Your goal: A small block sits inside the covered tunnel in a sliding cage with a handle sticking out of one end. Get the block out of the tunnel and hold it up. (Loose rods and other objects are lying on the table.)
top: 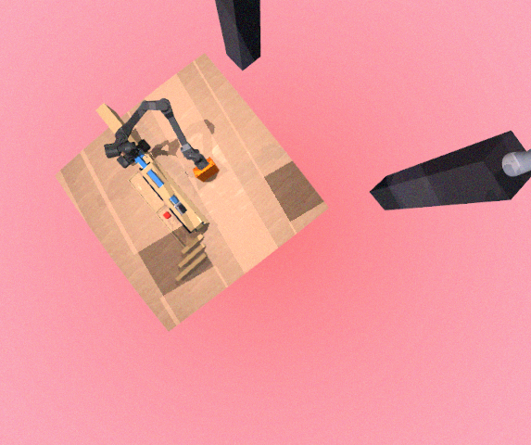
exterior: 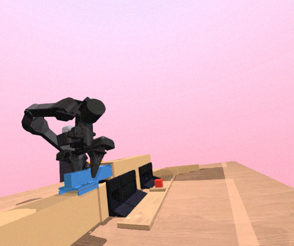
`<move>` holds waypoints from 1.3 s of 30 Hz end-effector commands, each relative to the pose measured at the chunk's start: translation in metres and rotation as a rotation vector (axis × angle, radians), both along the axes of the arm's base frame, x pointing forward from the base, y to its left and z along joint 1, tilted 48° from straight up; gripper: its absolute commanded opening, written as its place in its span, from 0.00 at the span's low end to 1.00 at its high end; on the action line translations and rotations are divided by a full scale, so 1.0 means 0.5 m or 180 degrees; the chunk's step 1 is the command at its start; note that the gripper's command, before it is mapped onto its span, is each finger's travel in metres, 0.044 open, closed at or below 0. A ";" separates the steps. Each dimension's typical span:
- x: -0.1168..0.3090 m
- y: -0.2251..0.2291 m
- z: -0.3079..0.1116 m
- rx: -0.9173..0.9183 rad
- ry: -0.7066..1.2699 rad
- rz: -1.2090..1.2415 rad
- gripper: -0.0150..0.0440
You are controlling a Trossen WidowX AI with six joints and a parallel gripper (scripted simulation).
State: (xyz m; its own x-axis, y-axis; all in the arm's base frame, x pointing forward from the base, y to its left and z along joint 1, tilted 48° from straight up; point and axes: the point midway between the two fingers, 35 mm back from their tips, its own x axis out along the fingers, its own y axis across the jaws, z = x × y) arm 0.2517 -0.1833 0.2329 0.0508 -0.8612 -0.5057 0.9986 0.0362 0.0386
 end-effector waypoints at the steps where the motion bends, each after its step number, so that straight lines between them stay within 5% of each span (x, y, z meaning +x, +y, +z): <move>1: 0.001 0.001 0.001 0.0008 -0.0018 -0.0003 0.64; 22: 0.001 0.001 0.001 0.0008 -0.0018 -0.0003 0.41; 26: 0.002 0.006 -0.008 0.0013 -0.0018 -0.0003 0.25; 39: 0.003 0.054 -0.076 0.0026 -0.0009 0.0002 0.25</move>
